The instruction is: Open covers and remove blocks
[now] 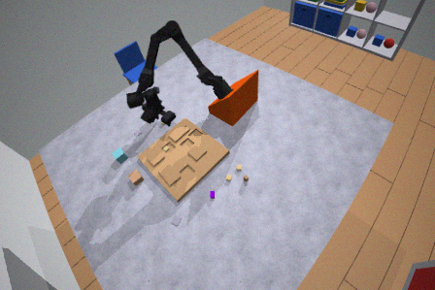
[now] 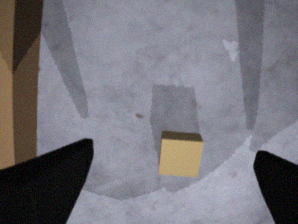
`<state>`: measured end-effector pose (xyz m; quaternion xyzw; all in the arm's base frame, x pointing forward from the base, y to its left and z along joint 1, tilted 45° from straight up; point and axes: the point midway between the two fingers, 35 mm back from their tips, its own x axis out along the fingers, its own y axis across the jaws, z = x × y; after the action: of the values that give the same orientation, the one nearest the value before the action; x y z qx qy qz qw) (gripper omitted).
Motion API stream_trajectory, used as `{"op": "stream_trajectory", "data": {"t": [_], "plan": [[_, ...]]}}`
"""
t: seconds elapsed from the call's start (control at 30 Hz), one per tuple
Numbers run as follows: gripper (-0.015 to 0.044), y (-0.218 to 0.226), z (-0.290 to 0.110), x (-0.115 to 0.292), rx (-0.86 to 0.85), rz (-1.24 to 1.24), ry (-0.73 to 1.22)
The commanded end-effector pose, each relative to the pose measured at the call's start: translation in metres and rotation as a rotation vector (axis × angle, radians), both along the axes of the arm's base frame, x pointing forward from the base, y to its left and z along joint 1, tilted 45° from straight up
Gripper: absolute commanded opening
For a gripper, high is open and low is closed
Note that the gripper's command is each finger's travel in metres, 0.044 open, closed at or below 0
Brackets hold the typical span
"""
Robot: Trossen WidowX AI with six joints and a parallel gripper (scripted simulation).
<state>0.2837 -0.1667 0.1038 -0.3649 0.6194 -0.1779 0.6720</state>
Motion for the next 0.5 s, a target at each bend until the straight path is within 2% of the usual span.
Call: {"op": "stream_trajectory", "data": {"t": [0.0,0.47], "plan": [[0.0440,0.006,0.007,0.001,-0.001,-0.001,-0.006],[0.0440,0.038,0.037,-0.007,0.006,0.001,-0.001]]}}
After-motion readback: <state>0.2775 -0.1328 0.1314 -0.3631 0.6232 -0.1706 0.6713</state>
